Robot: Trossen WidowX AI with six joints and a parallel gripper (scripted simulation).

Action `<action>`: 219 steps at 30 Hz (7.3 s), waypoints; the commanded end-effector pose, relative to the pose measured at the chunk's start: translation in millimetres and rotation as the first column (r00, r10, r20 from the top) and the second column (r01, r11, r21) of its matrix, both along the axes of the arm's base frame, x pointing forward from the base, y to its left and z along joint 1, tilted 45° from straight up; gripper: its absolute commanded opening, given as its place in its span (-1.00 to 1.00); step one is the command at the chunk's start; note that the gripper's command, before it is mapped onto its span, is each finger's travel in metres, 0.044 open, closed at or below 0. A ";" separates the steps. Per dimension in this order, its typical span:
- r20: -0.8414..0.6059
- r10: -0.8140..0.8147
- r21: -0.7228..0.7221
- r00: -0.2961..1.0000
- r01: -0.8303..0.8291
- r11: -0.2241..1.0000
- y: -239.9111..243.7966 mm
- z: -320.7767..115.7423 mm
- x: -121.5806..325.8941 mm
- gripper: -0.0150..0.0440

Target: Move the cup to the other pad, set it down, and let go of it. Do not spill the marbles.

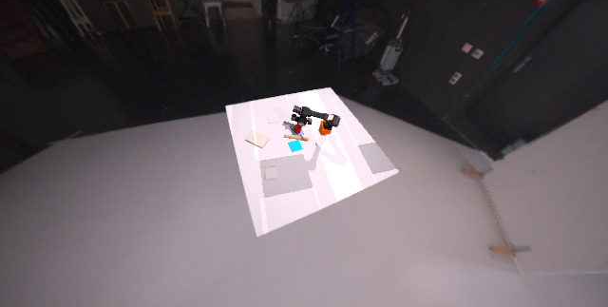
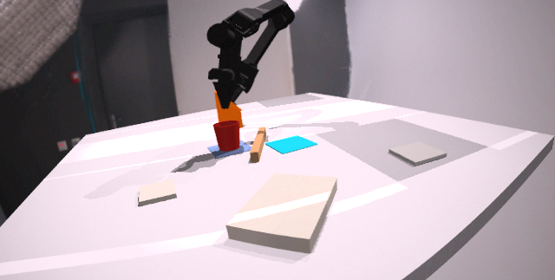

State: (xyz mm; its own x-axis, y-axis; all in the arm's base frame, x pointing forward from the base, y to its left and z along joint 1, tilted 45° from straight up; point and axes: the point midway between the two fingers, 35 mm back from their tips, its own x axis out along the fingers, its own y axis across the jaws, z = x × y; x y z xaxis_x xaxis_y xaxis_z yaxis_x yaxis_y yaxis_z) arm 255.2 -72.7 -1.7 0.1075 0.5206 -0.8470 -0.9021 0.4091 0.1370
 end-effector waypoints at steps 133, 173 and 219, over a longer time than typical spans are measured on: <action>0.006 0.119 0.222 0.993 -0.117 0.968 65.0 29.0 14.7 -0.49; 0.008 0.119 0.226 0.993 -0.118 0.967 129.6 94.0 52.4 -0.49; 0.013 0.120 0.223 0.993 -0.120 0.967 161.1 63.2 54.4 -0.49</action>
